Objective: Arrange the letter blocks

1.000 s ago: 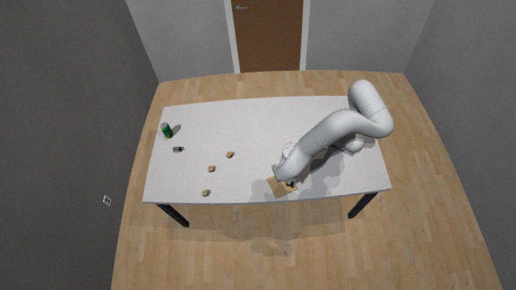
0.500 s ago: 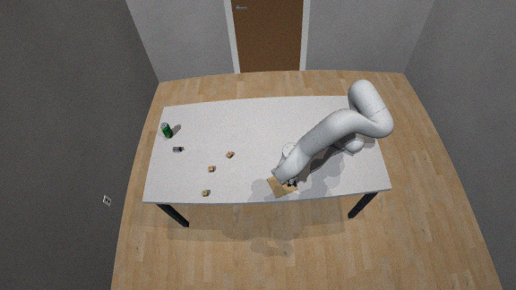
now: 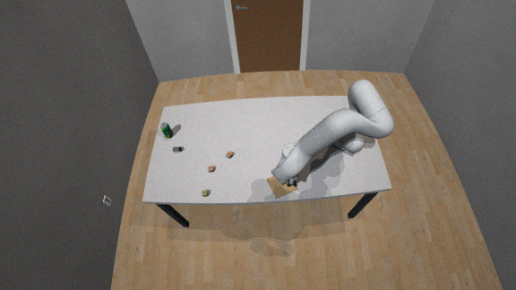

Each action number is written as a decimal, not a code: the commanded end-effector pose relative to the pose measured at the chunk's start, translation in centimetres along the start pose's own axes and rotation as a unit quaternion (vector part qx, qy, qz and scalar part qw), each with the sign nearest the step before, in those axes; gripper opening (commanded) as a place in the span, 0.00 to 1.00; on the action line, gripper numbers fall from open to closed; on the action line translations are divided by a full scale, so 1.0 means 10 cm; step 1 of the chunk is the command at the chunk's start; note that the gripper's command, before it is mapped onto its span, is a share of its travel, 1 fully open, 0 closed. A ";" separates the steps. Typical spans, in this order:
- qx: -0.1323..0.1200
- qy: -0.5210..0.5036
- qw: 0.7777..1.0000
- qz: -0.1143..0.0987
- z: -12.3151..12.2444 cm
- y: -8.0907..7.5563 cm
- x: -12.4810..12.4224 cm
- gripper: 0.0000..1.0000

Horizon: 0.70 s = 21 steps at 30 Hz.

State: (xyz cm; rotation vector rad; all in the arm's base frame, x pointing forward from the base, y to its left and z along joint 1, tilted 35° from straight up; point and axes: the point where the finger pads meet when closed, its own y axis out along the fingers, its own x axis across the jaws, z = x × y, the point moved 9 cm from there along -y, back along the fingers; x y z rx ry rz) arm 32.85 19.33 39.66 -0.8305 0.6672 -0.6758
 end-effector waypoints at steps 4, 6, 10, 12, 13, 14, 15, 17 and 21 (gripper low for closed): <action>0.001 0.000 1.000 0.000 0.00 0.06 0.00 0.28; 0.001 0.000 1.000 0.000 0.00 0.12 0.00 0.28; 0.001 0.000 1.000 0.000 0.00 0.20 0.00 0.28; 0.001 0.000 1.000 0.000 0.00 0.29 0.00 0.28; 0.001 0.000 1.000 0.000 0.00 0.34 0.00 0.28; 0.001 0.000 1.000 0.000 0.00 0.39 0.00 0.28; 0.001 0.000 1.000 0.000 0.00 0.43 0.00 0.28; 0.001 0.000 1.000 0.000 0.00 0.53 0.01 0.28; 0.001 0.000 1.000 0.000 0.00 0.71 0.01 0.28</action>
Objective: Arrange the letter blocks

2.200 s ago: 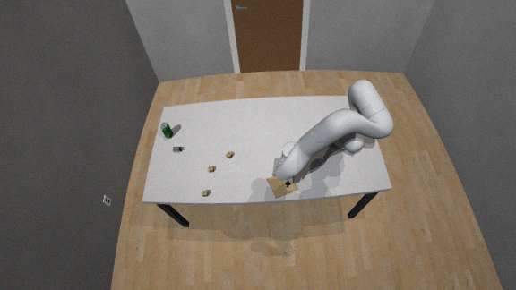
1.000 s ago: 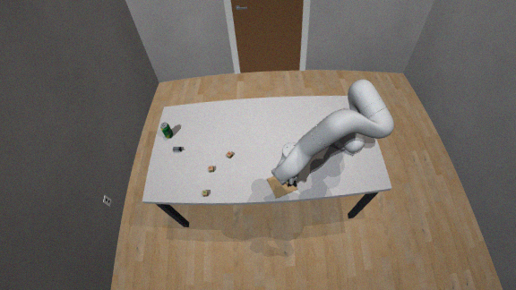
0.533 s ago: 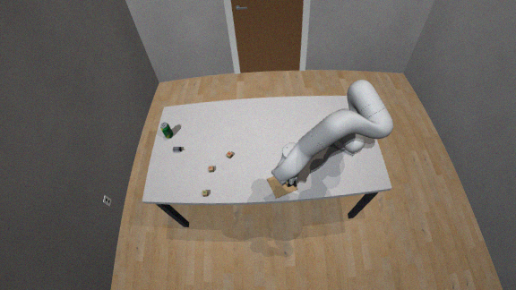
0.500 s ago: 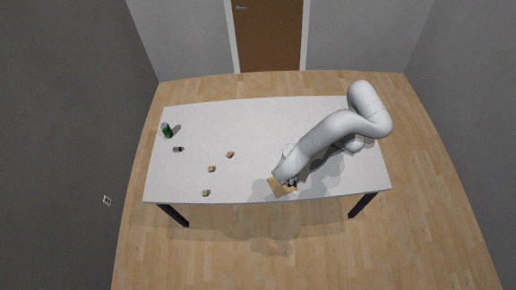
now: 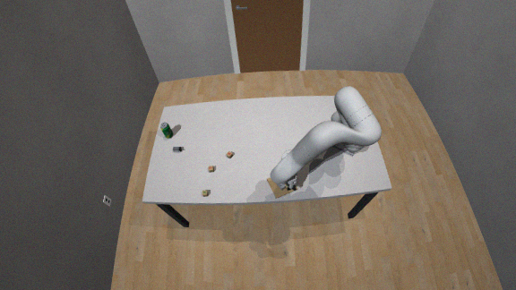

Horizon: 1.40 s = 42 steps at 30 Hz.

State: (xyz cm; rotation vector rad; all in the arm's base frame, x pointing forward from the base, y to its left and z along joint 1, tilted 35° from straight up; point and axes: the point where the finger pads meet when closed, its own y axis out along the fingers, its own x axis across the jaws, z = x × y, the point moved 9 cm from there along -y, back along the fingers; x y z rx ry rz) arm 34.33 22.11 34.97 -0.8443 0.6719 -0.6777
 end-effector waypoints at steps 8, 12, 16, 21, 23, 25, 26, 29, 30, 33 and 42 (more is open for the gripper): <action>0.007 -0.001 1.000 0.003 0.01 0.34 0.00 0.28; 0.007 -0.001 1.000 0.003 0.01 0.39 0.00 0.28; 0.007 -0.001 1.000 0.003 0.01 0.40 0.00 0.28; 0.007 -0.001 1.000 0.003 0.01 0.40 0.00 0.28; 0.007 -0.001 1.000 0.003 0.01 0.40 0.00 0.28; 0.007 -0.001 1.000 0.003 0.01 0.40 0.00 0.28; 0.007 -0.001 1.000 0.003 0.01 0.40 0.00 0.28; 0.007 -0.001 1.000 0.003 0.01 0.40 0.00 0.28; 0.007 -0.001 1.000 0.003 0.01 0.40 0.00 0.28; 0.007 -0.001 1.000 0.003 0.01 0.40 0.00 0.28; 0.007 -0.001 1.000 0.003 0.01 0.40 0.00 0.28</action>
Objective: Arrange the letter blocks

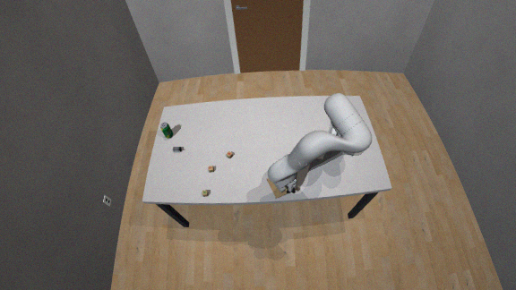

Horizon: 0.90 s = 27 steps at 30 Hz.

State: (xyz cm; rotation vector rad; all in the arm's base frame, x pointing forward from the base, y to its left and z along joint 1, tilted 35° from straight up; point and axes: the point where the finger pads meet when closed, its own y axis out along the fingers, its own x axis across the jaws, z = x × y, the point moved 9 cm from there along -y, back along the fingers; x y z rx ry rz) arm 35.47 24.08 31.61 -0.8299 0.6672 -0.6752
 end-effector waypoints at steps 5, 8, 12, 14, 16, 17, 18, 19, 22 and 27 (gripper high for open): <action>0.001 0.000 1.000 0.000 0.00 0.00 0.00 0.28; 0.001 0.000 1.000 0.000 0.00 0.00 0.00 0.28; 0.001 0.000 1.000 0.000 0.00 0.00 0.00 0.28; 0.001 0.000 1.000 0.000 0.00 0.00 0.00 0.28; 0.001 0.000 1.000 0.000 0.00 0.00 0.00 0.28; 0.001 0.000 1.000 0.000 0.00 0.00 0.00 0.28; 0.001 0.000 1.000 0.000 0.00 0.01 0.00 0.28; 0.001 0.000 1.000 0.000 0.00 0.01 0.00 0.28; 0.001 0.000 1.000 0.000 0.00 0.02 0.00 0.28; 0.001 0.000 1.000 0.000 0.00 0.03 0.00 0.28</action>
